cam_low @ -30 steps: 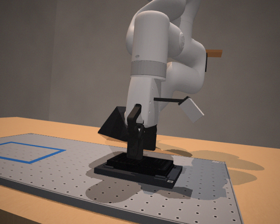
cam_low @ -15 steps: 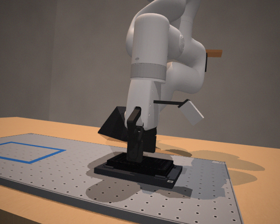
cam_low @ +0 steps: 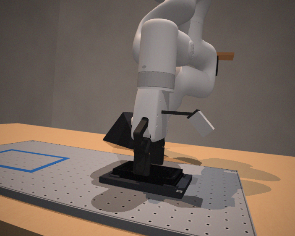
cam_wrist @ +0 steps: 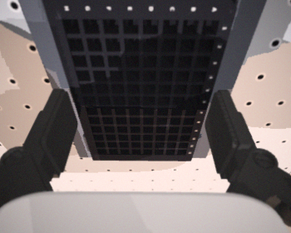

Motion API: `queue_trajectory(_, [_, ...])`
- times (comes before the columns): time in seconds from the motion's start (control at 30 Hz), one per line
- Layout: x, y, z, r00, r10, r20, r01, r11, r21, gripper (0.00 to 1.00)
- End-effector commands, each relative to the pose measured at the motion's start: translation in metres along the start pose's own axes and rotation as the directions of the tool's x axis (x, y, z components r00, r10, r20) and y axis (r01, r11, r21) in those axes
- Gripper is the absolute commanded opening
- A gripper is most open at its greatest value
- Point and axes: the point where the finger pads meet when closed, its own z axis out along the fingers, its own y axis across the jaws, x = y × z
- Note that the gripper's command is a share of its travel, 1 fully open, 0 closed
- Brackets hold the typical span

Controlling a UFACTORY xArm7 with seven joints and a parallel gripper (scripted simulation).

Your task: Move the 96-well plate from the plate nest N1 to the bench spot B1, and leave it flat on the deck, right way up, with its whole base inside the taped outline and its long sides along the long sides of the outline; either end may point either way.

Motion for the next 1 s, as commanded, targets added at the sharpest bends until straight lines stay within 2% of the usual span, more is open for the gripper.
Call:
queue_trajectory(0.0, [-0.0001, 0.0014, 0.001, 1.0, 0.0, 0.0, 0.0, 1.0, -0.003, 1.0])
queue_trajectory(0.77, [-0.0001, 0.0015, 0.0049, 1.0, 0.0, 0.0, 0.0, 1.0, -0.004, 1.0])
queue_trajectory(0.8, [-0.0001, 0.0015, 0.0044, 1.0, 0.0, 0.0, 0.0, 1.0, -0.003, 0.0])
queue_trajectory(0.97, [-0.0001, 0.0014, 0.0043, 1.0, 0.0, 0.0, 0.0, 1.0, -0.003, 0.0])
